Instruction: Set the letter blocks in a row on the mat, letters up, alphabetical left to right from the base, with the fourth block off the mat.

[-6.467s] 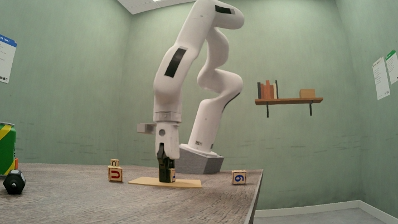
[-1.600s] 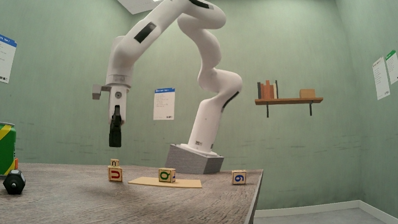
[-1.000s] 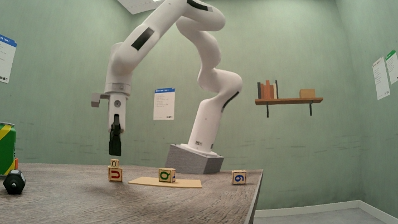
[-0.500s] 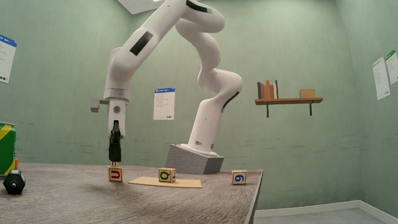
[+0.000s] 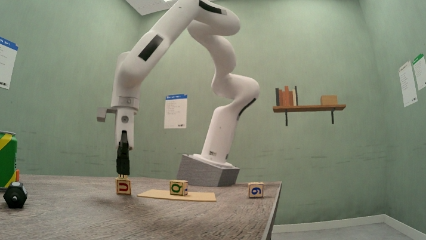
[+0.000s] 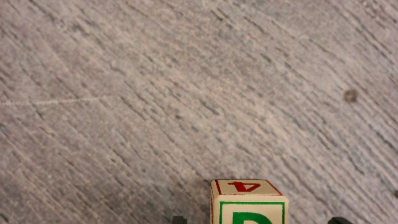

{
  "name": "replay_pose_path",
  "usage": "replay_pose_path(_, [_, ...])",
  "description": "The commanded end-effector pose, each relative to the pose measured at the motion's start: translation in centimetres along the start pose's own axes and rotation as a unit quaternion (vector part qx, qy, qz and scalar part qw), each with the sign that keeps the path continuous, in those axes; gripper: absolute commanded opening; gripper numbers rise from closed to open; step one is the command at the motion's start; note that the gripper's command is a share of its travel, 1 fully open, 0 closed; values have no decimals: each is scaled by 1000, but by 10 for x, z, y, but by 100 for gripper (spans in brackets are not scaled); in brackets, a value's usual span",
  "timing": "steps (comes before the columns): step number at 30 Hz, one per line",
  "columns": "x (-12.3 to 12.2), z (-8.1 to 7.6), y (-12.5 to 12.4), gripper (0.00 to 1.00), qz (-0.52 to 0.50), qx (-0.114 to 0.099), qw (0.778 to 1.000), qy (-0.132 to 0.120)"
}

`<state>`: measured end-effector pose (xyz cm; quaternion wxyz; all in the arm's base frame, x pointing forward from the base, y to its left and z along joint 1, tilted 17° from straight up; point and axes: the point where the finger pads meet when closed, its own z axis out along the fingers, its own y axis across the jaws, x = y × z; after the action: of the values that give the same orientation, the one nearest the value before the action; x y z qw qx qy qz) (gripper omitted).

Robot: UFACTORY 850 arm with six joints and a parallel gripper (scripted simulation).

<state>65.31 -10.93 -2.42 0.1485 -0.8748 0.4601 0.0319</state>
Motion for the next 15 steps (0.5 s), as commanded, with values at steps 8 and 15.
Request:
replay_pose_path(8, [1, 2, -1, 84, 0, 1, 1000, 1])
replay_pose_path(15, [1, 12, -1, 84, 0, 1, 1000, 1])
